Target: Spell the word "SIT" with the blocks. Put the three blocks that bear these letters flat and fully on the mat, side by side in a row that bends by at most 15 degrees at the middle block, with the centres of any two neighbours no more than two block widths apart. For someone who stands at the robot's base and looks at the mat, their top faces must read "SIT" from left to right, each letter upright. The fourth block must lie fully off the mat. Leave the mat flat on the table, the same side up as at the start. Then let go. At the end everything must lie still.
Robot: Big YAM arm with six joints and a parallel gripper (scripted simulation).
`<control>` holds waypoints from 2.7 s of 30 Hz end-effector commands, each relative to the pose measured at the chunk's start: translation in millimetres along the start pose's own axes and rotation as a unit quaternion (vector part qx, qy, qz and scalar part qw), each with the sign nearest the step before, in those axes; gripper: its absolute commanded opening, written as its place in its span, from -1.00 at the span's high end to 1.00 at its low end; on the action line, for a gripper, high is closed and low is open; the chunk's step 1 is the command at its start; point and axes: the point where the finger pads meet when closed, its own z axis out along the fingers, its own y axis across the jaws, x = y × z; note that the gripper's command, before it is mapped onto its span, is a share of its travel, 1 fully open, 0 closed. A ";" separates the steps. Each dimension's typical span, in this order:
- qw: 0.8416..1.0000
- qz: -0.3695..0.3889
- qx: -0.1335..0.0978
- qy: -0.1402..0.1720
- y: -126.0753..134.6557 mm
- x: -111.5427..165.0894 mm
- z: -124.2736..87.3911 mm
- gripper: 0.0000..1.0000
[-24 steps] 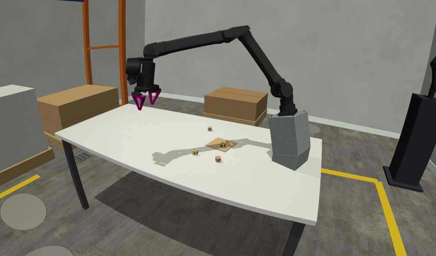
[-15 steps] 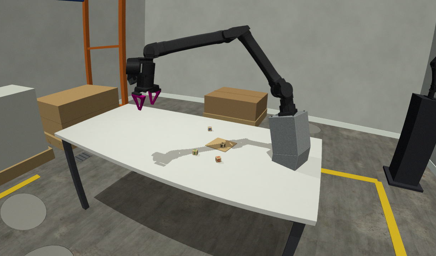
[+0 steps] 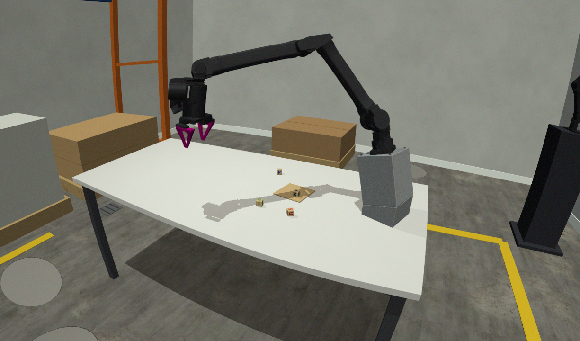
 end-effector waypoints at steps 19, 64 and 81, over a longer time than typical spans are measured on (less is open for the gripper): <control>0.991 0.002 -0.016 -0.133 -24.3 91.8 93.4 -1.00; 0.965 0.030 0.004 -0.262 -200.0 296.0 137.5 -1.00; 0.965 0.030 0.004 -0.262 -200.0 296.0 137.5 -1.00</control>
